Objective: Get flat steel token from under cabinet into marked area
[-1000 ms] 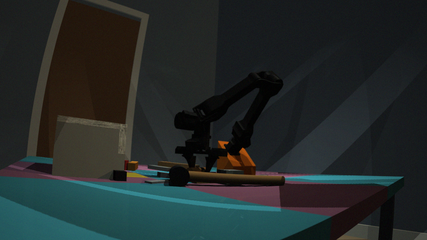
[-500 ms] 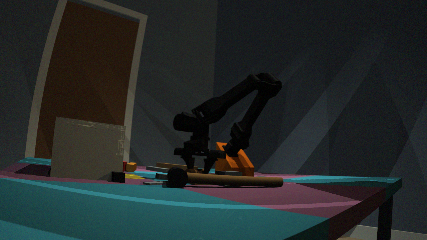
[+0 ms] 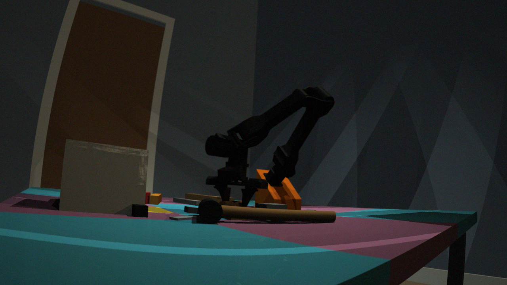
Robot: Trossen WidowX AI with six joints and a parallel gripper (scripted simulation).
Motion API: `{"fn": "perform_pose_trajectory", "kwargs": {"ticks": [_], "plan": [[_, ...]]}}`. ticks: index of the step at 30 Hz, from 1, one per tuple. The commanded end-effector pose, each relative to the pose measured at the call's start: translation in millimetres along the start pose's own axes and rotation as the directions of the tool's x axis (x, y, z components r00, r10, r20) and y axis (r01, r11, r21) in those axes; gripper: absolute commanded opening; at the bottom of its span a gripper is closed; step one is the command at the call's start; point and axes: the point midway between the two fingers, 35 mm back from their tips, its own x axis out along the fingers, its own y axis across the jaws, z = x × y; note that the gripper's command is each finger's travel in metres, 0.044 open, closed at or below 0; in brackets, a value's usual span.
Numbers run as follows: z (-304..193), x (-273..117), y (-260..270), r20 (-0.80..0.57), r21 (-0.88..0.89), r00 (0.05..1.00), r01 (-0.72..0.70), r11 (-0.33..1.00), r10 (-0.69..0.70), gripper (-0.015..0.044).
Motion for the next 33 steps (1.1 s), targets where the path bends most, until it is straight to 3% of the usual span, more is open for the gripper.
{"fn": "perform_pose_trajectory", "kwargs": {"ticks": [1,9,32,33], "plan": [[1.2,2.7,5.5,-0.001,-0.009,1.000,-0.020,1.000,0.020,0.0270],[1.2,2.7,5.5,-0.001,-0.009,1.000,-0.020,1.000,0.020,0.0270],[0.1,0.2,0.1,0.000,-0.001,1.000,0.000,1.000,0.000,0.0115],[0.1,0.2,0.1,0.000,-0.001,1.000,0.000,1.000,0.000,0.0089]]}}
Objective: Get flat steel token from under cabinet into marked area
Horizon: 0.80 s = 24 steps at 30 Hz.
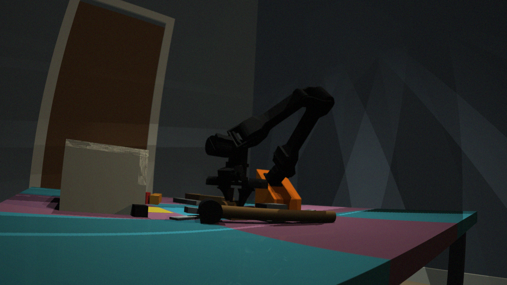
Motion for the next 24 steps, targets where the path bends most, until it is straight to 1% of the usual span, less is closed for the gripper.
{"fn": "perform_pose_trajectory", "kwargs": {"ticks": [1,3,4,10,24], "plan": [[-0.1,-0.1,-0.6,-0.001,0.000,1.000,0.004,1.000,-0.004,0.0063],[-0.1,-0.1,-0.6,-0.001,0.000,1.000,0.004,1.000,-0.004,0.0010],[-0.2,-0.1,-0.6,-0.001,-0.001,1.000,0.003,1.000,-0.003,0.0000],[-0.2,0.0,-0.6,-0.001,0.022,1.000,0.003,1.000,-0.002,0.0000],[-0.7,-1.4,-8.4,-0.001,0.006,1.000,-0.006,1.000,0.006,0.0000]]}}
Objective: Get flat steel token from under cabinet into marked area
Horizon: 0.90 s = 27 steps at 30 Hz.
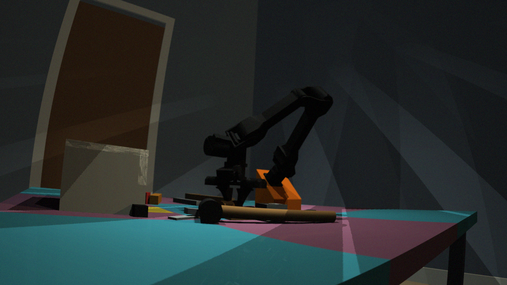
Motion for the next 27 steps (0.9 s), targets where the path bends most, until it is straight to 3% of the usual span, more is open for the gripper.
{"fn": "perform_pose_trajectory", "kwargs": {"ticks": [1,27], "plan": [[-0.7,-1.4,-5.1,-0.001,0.009,1.000,0.000,1.000,0.000,0.0000],[-4.8,-2.9,-29.0,-0.002,0.009,1.000,-0.006,1.000,0.006,0.0000]]}}
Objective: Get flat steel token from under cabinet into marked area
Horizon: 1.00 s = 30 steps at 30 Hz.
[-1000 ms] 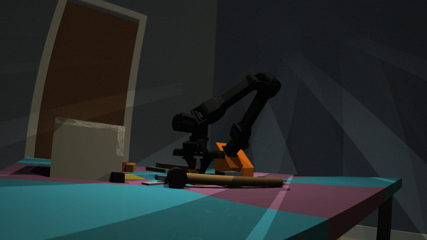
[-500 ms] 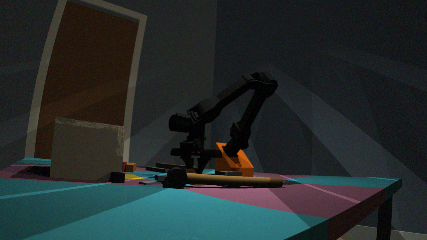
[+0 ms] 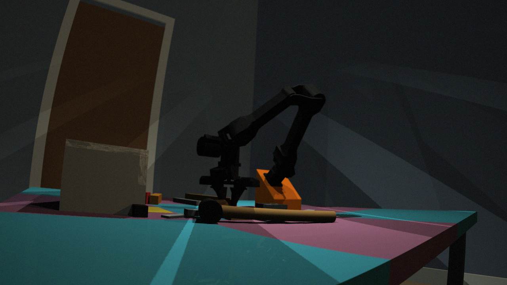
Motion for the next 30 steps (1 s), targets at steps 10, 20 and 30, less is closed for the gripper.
{"fn": "perform_pose_trajectory", "kwargs": {"ticks": [10,20,30], "plan": [[-1.9,-1.6,-14.4,0.003,0.005,1.000,0.004,1.000,-0.004,0.0000],[-4.0,-1.7,-24.1,0.003,0.005,1.000,0.005,1.000,-0.005,0.0000],[-6.5,-1.8,-33.6,0.003,0.004,1.000,0.005,1.000,-0.005,0.0000]]}}
